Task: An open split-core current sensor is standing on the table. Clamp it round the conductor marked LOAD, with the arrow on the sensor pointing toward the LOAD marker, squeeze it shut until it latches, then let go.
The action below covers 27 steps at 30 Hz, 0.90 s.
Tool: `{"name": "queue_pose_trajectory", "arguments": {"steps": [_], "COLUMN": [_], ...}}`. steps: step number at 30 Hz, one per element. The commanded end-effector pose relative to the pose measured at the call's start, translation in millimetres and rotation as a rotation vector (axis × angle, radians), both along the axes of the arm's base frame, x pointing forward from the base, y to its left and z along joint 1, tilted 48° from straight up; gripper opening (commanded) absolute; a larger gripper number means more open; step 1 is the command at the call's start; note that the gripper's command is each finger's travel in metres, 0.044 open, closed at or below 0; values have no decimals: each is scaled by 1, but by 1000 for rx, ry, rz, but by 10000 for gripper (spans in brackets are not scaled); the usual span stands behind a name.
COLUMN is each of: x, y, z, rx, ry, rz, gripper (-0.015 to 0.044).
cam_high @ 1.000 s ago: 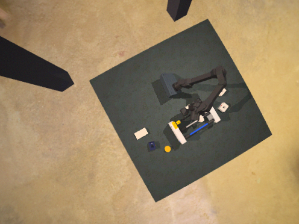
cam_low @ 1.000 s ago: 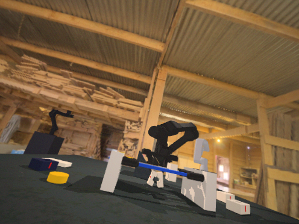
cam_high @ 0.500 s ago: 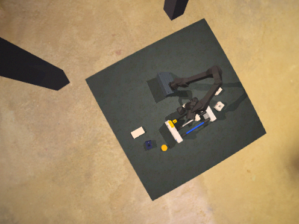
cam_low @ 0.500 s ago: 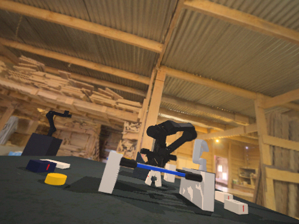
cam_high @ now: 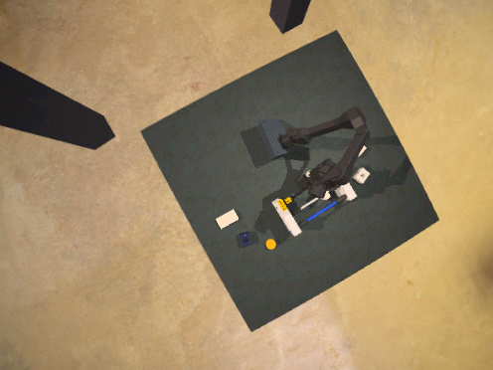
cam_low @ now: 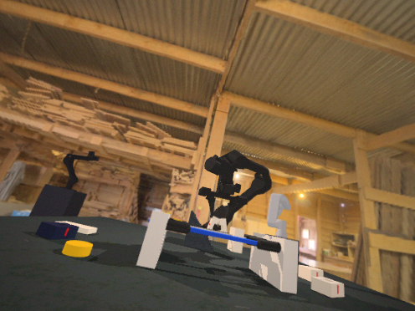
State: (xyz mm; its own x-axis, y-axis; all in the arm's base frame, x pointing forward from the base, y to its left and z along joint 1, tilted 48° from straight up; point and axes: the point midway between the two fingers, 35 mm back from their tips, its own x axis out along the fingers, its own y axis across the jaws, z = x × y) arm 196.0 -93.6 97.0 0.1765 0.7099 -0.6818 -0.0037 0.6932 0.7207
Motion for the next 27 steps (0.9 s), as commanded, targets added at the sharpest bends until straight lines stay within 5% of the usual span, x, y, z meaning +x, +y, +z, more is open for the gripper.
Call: {"name": "queue_pose_trajectory", "arguments": {"steps": [1, 27], "x": [-4, -6], "y": [-7, -18], "z": [8, 18], "rx": [0, 208], "ry": [-1, 502], "rz": [7, -655], "gripper": [0, 0]}}
